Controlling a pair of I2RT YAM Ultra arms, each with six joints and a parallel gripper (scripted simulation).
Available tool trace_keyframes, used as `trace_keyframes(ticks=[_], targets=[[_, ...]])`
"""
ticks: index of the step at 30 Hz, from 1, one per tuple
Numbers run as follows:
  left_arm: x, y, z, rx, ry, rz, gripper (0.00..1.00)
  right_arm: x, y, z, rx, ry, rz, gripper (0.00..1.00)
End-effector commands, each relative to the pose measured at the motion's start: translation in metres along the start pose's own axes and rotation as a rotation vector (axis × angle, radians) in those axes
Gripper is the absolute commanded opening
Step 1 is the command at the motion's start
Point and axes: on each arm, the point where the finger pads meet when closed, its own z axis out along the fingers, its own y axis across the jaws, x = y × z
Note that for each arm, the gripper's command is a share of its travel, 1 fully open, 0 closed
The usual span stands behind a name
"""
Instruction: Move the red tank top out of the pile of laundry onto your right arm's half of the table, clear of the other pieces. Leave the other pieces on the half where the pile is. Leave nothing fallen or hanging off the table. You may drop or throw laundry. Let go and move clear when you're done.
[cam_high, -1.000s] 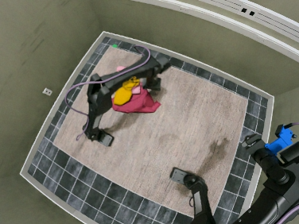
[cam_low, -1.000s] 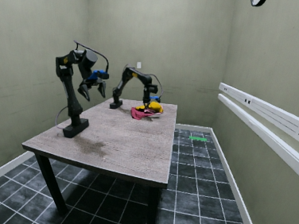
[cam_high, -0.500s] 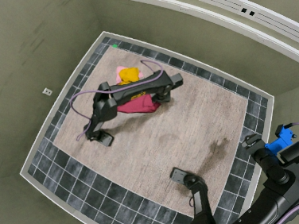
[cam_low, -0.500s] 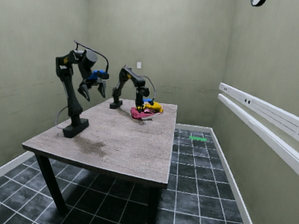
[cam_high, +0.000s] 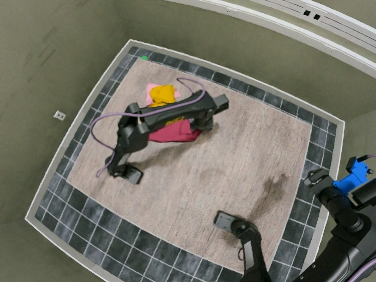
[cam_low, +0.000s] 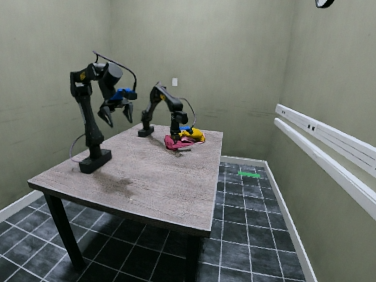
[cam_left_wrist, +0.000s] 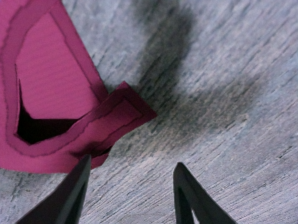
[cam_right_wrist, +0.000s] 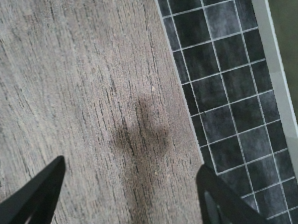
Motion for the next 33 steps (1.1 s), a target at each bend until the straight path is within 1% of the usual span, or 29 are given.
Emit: trace_keyframes(ticks=[1, 5, 6, 7, 8, 10, 14, 15, 17, 18, 19, 22, 23, 24, 25, 26, 27, 29, 31, 32, 33], targets=[[0.005, -0.004, 0.02, -0.008, 0.009, 0.021, 0.6, -0.022, 0.001, -0.021, -0.006, -0.099, -0.006, 0.92], [0.001, -0.004, 0.024, -0.006, 0.005, 0.013, 0.6, -0.022, 0.001, -0.021, -0.006, -0.099, -0.006, 0.92], [-0.004, -0.014, -0.004, 0.056, -0.029, 0.009, 0.6, -0.022, 0.001, -0.021, -0.006, -0.099, -0.006, 0.92], [-0.006, -0.019, -0.005, 0.072, -0.035, 0.013, 0.6, -0.022, 0.001, -0.021, -0.006, -0.099, -0.006, 0.92], [0.001, -0.004, 0.019, 0.008, -0.002, 0.013, 0.6, -0.022, 0.001, -0.021, -0.006, -0.099, -0.006, 0.92], [0.001, -0.002, 0.034, -0.011, 0.012, 0.012, 0.6, -0.022, 0.001, -0.021, -0.006, -0.099, -0.006, 0.92], [-0.002, -0.003, 0.028, 0.013, -0.005, 0.008, 0.6, -0.022, 0.001, -0.021, -0.006, -0.099, -0.006, 0.92], [-0.001, -0.002, 0.04, -0.005, 0.007, 0.007, 0.6, -0.022, 0.001, -0.021, -0.006, -0.099, -0.006, 0.92], [-0.001, -0.001, 0.045, -0.008, 0.01, 0.006, 0.6, -0.022, 0.001, -0.021, -0.006, -0.099, -0.006, 0.92], [-0.004, -0.005, 0.04, 0.006, -0.001, 0.006, 0.6, -0.022, 0.001, -0.021, -0.006, -0.099, -0.006, 0.92], [-0.003, -0.002, 0.045, -0.002, 0.006, 0.005, 0.6, -0.022, 0.001, -0.021, -0.006, -0.099, -0.006, 0.92], [0.0, -0.004, 0.041, 0.008, 0.002, 0.013, 0.6, -0.022, 0.001, -0.021, -0.006, -0.099, -0.006, 0.92], [-0.004, -0.013, 0.035, 0.035, -0.017, 0.009, 0.6, -0.022, 0.001, -0.021, -0.006, -0.099, -0.006, 0.92], [-0.004, -0.012, 0.045, 0.02, -0.011, 0.013, 0.6, -0.022, 0.001, -0.021, -0.006, -0.099, -0.006, 0.92], [0.002, -0.001, 0.056, -0.012, 0.009, 0.014, 0.6, -0.022, 0.001, -0.021, -0.006, -0.099, -0.006, 0.92], [-0.001, -0.006, 0.051, 0.001, 0.002, 0.013, 0.6, -0.022, 0.001, -0.021, -0.006, -0.099, -0.006, 0.92], [0.001, -0.002, 0.057, -0.007, 0.008, 0.013, 0.6, -0.022, 0.001, -0.021, -0.006, -0.099, -0.006, 0.92], [-0.001, -0.006, 0.057, 0.007, 0.004, 0.012, 0.6, -0.022, 0.001, -0.021, -0.006, -0.099, -0.006, 0.92], [0.0, -0.001, 0.064, -0.005, 0.009, 0.011, 0.6, -0.022, 0.001, -0.021, -0.006, -0.099, -0.006, 0.92], [-0.003, -0.007, 0.059, 0.01, 0.001, 0.009, 0.6, -0.022, 0.001, -0.021, -0.006, -0.099, -0.006, 0.92], [-0.003, -0.005, 0.06, 0.013, 0.001, 0.008, 0.6, -0.022, 0.001, -0.021, -0.006, -0.099, -0.006, 0.92]])
